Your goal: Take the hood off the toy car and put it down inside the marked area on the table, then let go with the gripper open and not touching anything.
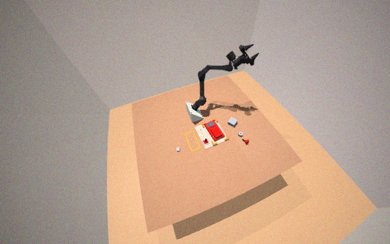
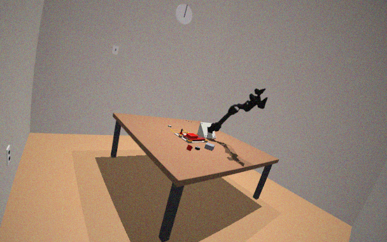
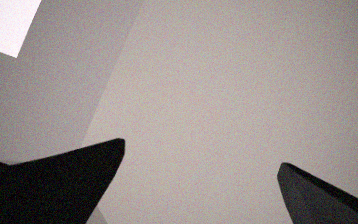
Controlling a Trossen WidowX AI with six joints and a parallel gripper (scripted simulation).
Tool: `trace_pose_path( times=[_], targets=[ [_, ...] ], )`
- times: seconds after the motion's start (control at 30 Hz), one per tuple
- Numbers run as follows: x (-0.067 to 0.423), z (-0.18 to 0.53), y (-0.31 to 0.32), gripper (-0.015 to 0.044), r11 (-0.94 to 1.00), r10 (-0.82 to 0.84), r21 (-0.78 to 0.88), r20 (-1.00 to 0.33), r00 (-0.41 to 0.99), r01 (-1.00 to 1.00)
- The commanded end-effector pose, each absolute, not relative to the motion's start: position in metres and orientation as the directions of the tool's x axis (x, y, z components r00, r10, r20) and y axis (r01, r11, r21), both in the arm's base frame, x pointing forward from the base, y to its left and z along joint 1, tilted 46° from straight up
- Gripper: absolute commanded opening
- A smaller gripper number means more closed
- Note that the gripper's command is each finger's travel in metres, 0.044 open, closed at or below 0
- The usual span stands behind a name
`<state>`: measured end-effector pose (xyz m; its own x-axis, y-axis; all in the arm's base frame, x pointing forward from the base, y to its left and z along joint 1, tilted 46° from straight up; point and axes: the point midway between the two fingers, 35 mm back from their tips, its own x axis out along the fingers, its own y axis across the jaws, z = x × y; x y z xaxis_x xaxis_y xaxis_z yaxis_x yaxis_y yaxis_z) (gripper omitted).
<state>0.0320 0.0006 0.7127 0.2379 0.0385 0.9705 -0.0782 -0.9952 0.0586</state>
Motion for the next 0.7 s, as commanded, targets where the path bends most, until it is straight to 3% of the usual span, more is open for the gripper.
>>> trace_pose_path(
  times=[0.0,0.27,0.67],
  targets=[
    [0.044,0.711,0.019,0.0440,-0.976,0.087,0.135,0.961,0.263,-0.168],
    [0.103,0.689,0.088,0.0440,-0.818,0.288,0.439,0.873,0.394,-0.373],
    [0.218,0.612,0.165,0.0440,-0.310,0.516,0.822,0.568,0.641,-0.478]
  ],
)
